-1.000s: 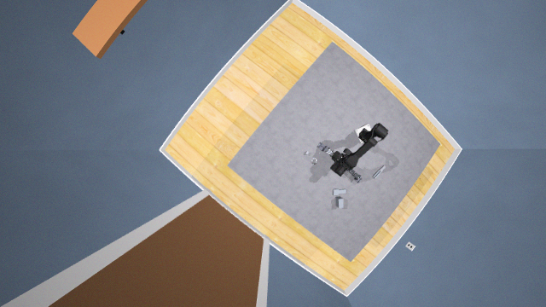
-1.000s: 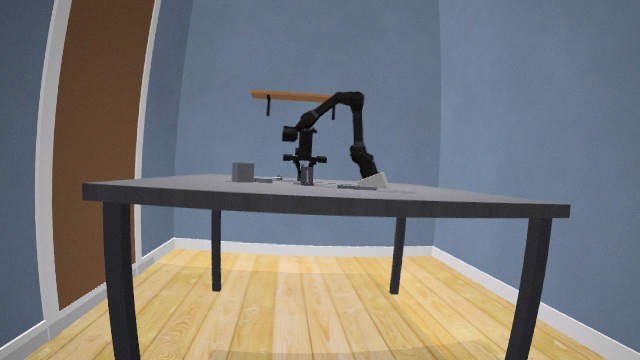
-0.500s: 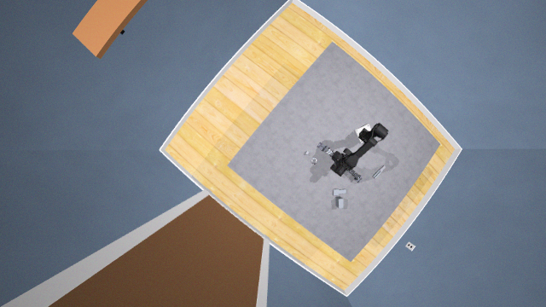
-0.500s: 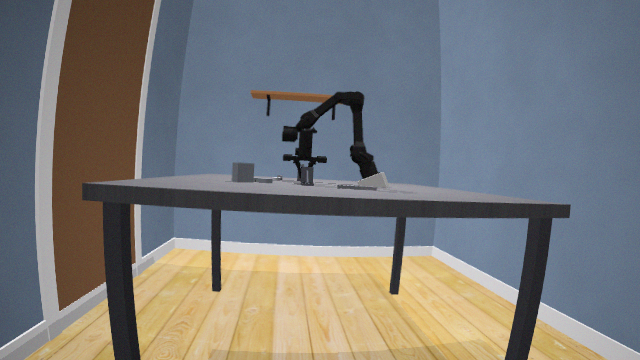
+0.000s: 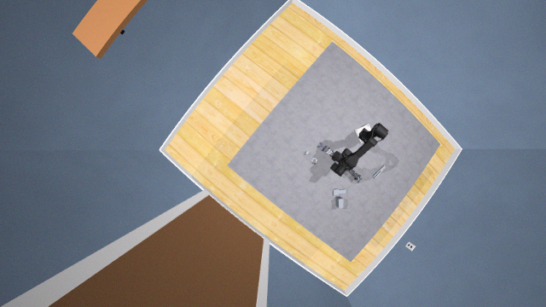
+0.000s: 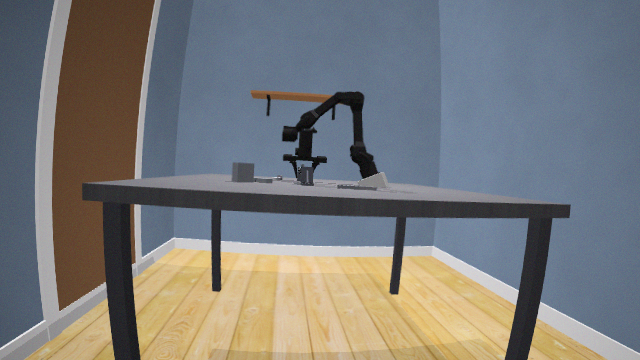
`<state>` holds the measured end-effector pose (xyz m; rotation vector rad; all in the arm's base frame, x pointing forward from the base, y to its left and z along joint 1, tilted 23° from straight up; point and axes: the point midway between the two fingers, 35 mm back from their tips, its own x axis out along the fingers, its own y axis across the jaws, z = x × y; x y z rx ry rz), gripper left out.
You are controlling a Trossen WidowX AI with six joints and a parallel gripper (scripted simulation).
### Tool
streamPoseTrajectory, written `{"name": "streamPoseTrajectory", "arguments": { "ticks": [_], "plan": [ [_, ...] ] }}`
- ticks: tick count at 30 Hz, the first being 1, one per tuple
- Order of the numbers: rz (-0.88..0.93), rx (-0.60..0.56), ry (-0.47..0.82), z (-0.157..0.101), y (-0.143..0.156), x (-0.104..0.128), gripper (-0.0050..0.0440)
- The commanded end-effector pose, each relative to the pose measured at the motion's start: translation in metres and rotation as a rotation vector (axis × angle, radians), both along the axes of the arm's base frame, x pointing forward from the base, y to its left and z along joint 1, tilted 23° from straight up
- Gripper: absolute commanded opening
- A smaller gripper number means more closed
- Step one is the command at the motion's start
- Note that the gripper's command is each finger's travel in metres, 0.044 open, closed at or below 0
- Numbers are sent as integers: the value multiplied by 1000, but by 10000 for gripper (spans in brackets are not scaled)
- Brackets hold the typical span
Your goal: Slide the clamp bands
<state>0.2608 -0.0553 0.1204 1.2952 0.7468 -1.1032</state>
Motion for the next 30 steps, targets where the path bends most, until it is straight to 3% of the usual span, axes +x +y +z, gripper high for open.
{"name": "streamPoseTrajectory", "arguments": {
  "ticks": [1,5,15,30],
  "plan": [
    [3,4,1,-1,1,0,360],
    [3,4,1,-1,1,0,440],
    [3,4,1,31,58,-7,440],
    [3,4,1,32,60,-8,440]
  ]
}}
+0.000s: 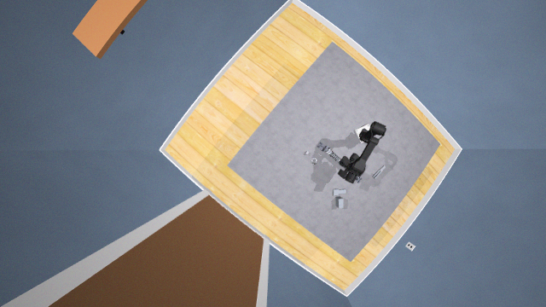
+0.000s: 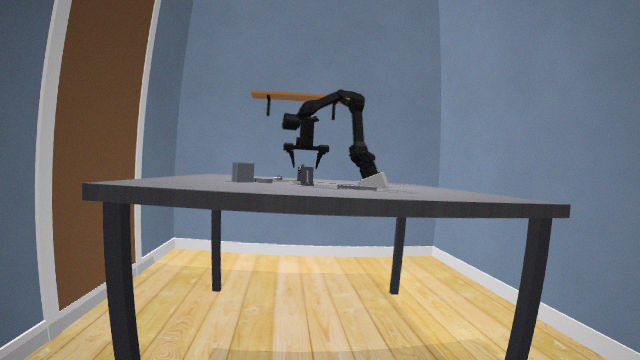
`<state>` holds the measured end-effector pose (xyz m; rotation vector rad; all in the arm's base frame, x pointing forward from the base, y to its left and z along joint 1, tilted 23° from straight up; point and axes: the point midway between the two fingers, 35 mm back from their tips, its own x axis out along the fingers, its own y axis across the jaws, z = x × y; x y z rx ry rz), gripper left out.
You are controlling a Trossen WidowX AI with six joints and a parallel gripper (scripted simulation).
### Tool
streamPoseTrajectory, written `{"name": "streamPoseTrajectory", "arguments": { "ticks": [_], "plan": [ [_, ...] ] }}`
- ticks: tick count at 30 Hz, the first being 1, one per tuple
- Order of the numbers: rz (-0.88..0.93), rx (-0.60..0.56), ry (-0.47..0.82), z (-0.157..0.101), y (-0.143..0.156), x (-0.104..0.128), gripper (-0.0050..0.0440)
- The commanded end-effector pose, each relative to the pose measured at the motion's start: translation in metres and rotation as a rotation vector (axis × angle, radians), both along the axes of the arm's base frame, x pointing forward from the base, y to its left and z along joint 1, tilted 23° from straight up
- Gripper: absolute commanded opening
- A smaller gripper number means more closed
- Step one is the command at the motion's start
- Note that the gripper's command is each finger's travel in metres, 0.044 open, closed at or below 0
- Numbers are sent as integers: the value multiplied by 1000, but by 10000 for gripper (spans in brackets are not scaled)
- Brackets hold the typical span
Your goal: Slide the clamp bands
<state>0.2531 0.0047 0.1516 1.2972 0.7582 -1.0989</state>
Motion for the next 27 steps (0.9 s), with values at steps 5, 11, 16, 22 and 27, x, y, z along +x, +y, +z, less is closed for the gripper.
{"name": "streamPoseTrajectory", "arguments": {
  "ticks": [5,11,16,22,27],
  "plan": [
    [-3,-4,-3,-38,-9,15,440],
    [-3,-4,-3,-40,-10,15,440],
    [-3,-4,-3,-40,-10,15,368],
    [-3,-4,-3,-40,-10,15,224],
    [-3,-4,-3,-40,-10,15,180]
  ]
}}
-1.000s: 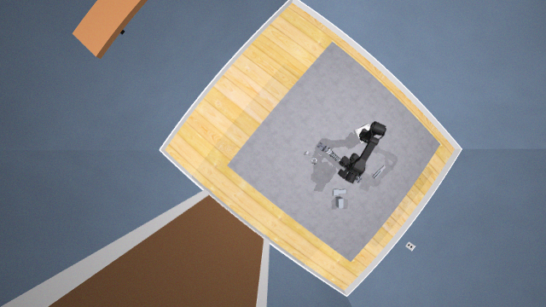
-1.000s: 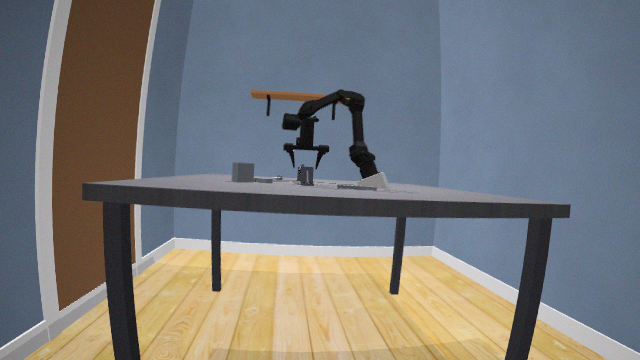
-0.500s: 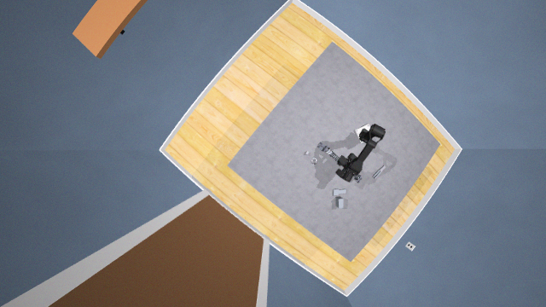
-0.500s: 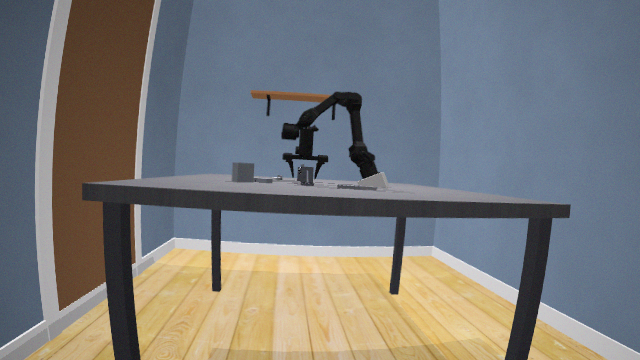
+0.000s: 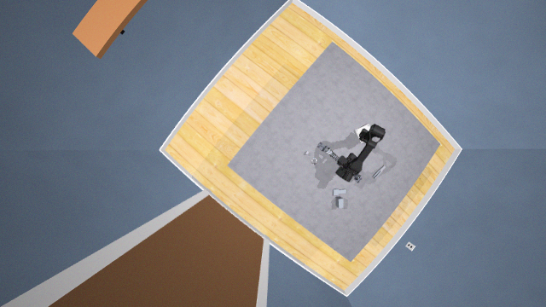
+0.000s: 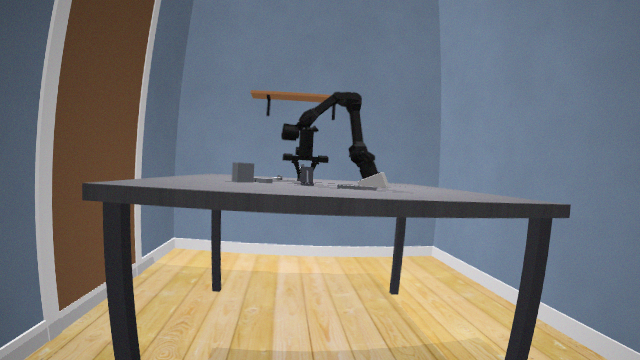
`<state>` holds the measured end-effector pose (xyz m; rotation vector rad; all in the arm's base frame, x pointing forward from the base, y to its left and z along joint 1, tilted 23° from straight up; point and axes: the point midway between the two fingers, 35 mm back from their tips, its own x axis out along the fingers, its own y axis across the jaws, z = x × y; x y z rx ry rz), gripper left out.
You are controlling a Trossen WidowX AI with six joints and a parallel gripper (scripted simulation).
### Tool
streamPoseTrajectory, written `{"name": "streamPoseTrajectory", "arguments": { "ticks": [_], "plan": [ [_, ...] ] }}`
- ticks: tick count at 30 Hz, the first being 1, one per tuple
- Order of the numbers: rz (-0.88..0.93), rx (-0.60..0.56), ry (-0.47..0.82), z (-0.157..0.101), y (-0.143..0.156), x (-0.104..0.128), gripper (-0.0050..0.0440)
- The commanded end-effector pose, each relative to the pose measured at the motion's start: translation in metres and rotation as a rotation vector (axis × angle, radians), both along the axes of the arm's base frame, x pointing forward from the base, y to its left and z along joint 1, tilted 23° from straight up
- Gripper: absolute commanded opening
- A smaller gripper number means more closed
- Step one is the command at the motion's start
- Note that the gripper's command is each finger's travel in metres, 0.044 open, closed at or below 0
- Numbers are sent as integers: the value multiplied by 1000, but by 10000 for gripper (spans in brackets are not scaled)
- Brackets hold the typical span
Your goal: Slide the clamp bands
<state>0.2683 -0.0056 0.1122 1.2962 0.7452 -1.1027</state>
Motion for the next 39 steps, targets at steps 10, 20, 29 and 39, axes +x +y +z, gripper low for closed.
{"name": "streamPoseTrajectory", "arguments": {
  "ticks": [10,20,29,39],
  "plan": [
    [4,4,2,-1,1,0,143],
    [4,4,2,-1,1,0,77],
    [4,4,2,-1,1,0,0],
    [4,4,2,-1,1,0,216]
  ]
}}
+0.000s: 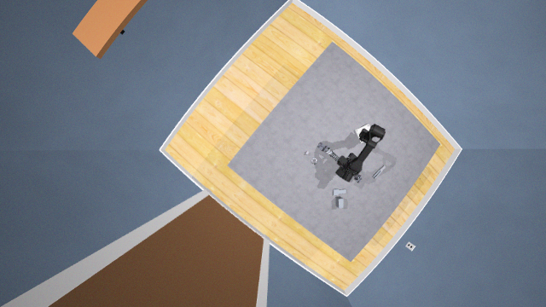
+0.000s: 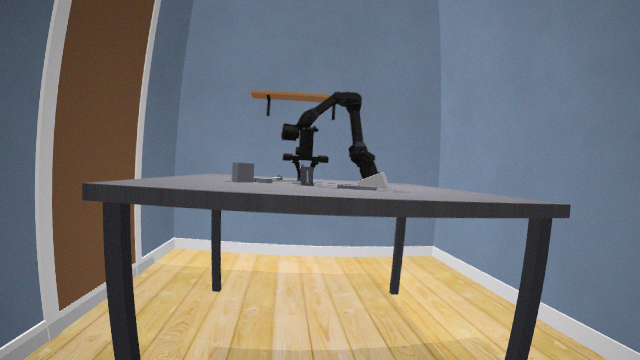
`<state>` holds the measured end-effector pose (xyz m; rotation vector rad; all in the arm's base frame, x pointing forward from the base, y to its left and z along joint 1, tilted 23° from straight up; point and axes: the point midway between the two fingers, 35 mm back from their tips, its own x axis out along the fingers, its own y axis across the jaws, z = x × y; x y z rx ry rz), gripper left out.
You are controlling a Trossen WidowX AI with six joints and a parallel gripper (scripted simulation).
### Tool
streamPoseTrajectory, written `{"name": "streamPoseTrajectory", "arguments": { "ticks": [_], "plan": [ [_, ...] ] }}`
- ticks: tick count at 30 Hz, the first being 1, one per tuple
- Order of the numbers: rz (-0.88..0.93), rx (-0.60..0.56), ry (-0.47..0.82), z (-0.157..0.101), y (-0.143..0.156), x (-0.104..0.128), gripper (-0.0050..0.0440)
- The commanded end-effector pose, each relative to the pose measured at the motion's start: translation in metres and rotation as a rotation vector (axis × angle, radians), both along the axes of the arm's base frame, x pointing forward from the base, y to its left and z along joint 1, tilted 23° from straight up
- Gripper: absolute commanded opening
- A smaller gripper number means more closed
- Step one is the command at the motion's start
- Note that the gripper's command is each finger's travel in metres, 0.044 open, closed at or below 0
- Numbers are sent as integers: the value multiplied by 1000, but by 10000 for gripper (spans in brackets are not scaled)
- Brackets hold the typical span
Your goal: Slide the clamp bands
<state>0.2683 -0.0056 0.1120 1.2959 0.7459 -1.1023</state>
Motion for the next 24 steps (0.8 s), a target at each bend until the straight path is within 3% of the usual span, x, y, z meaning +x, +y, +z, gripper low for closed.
{"name": "streamPoseTrajectory", "arguments": {
  "ticks": [1,10,13,16,24],
  "plan": [
    [3,4,2,-1,1,0,216],
    [3,4,2,-1,1,0,432],
    [3,4,3,5,6,-1,440],
    [3,4,3,30,28,-9,440],
    [3,4,2,37,33,-12,440]
  ]
}}
